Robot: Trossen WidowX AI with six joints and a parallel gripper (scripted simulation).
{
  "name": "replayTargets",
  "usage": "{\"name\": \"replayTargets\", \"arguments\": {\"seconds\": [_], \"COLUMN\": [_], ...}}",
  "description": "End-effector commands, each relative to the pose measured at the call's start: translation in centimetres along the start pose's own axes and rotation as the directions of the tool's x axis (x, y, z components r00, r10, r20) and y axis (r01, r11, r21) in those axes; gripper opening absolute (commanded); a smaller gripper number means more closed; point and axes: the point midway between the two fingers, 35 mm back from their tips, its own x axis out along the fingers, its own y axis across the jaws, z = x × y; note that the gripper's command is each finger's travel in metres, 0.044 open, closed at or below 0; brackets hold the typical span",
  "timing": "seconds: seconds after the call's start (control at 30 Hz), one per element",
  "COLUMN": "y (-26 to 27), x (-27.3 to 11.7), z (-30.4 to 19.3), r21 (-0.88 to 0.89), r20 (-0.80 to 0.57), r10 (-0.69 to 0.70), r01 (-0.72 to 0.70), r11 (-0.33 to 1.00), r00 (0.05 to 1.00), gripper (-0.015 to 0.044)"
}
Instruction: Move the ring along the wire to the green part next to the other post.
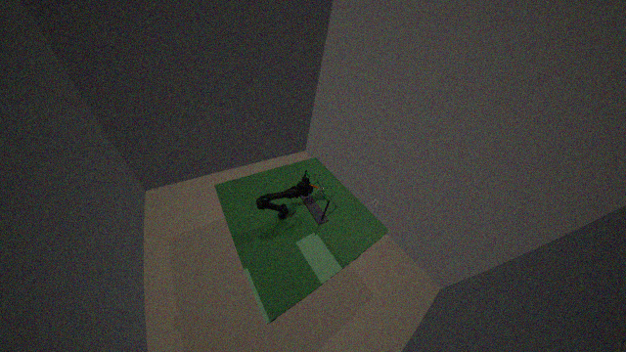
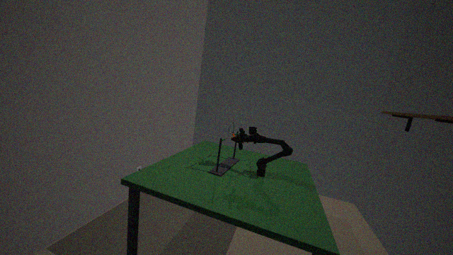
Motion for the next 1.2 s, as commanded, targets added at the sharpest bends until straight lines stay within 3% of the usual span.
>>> {"name": "replayTargets", "arguments": {"seconds": [0.0, 0.6, 1.17], "y": [1.5, 5.4, 6.7], "x": [-0.2, -0.7, -1.1], "z": [0.0, 0.7, 1.3], "r21": [0.066, 0.268, 0.269], "r20": [-0.01, 0.004, 0.001], "r10": [0.042, 0.148, 0.14], "r01": [-0.041, -0.143, -0.135], "r11": [0.997, 0.953, 0.954], "r00": [0.999, 0.989, 0.99], "gripper": [-0.015, -0.015, -0.015]}}
